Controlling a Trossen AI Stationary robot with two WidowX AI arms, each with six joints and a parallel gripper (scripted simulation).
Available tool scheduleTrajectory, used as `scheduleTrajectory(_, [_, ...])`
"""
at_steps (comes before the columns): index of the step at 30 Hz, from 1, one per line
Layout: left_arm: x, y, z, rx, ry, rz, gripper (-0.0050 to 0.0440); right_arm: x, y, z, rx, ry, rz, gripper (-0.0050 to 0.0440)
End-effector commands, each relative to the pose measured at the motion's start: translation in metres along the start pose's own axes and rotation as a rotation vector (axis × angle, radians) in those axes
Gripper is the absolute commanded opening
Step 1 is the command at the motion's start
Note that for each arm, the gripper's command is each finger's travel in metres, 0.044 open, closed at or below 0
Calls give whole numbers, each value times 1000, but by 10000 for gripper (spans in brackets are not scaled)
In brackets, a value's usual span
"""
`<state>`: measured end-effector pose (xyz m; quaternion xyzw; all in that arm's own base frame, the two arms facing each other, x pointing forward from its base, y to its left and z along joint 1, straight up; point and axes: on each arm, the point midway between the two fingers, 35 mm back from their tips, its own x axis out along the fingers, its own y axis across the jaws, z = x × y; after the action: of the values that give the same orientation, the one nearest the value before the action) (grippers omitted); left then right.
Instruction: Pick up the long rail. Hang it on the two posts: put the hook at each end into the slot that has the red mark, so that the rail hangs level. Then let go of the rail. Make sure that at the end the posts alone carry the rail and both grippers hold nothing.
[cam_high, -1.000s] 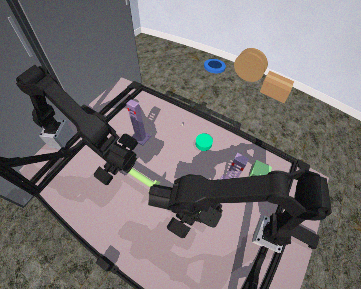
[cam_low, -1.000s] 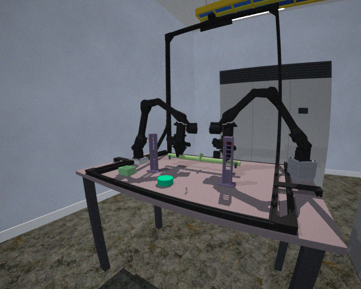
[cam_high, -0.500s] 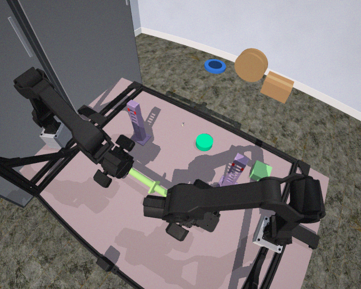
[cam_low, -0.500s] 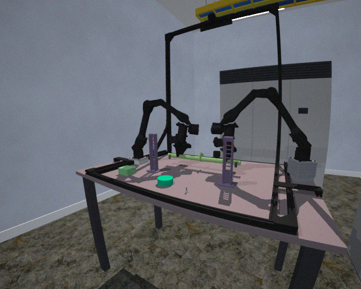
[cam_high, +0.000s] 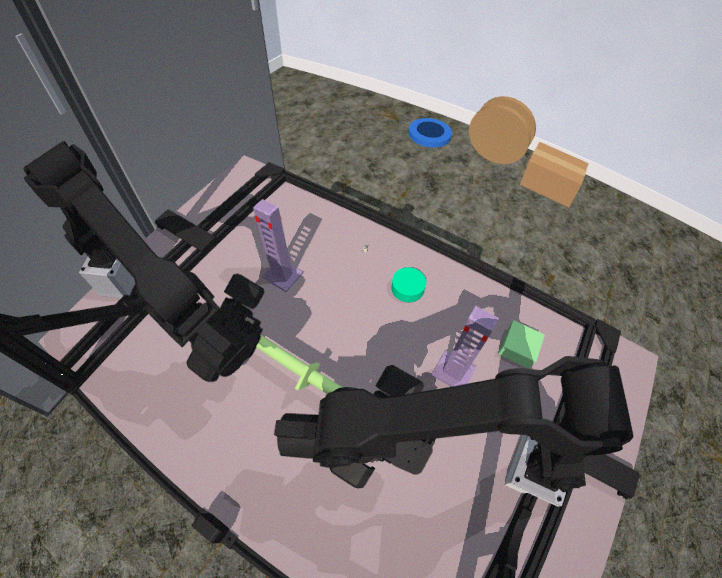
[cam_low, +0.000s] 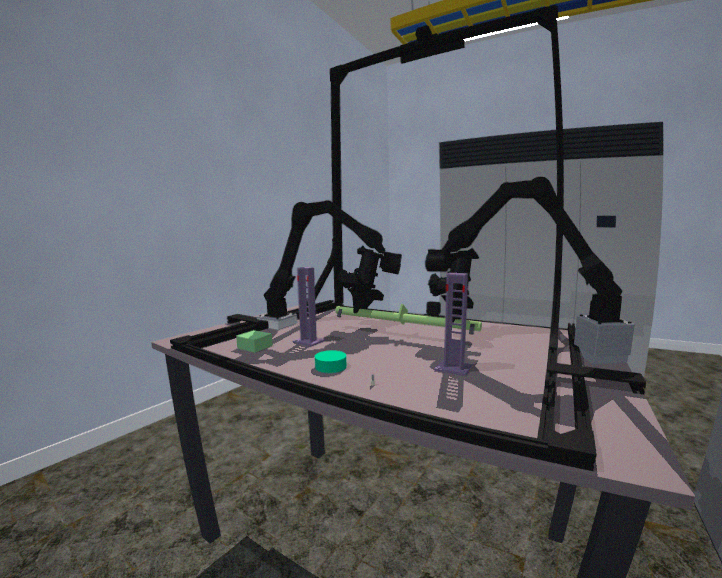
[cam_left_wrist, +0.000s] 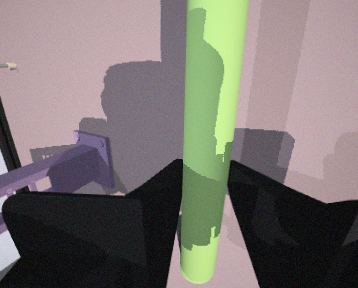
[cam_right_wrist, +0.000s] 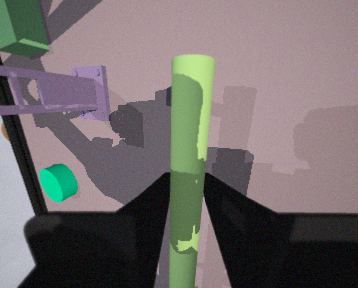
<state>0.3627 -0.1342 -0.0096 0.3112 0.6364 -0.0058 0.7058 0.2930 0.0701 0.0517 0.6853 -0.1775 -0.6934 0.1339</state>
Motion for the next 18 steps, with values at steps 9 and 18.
scheduleTrajectory(9, [-1,-3,1,0,1,108,0,0,-3,0,-3,-5,110,0])
scheduleTrajectory(18, [0,-5,1,-2,-5,165,0,0,-5,-1,-7,-7,166,0])
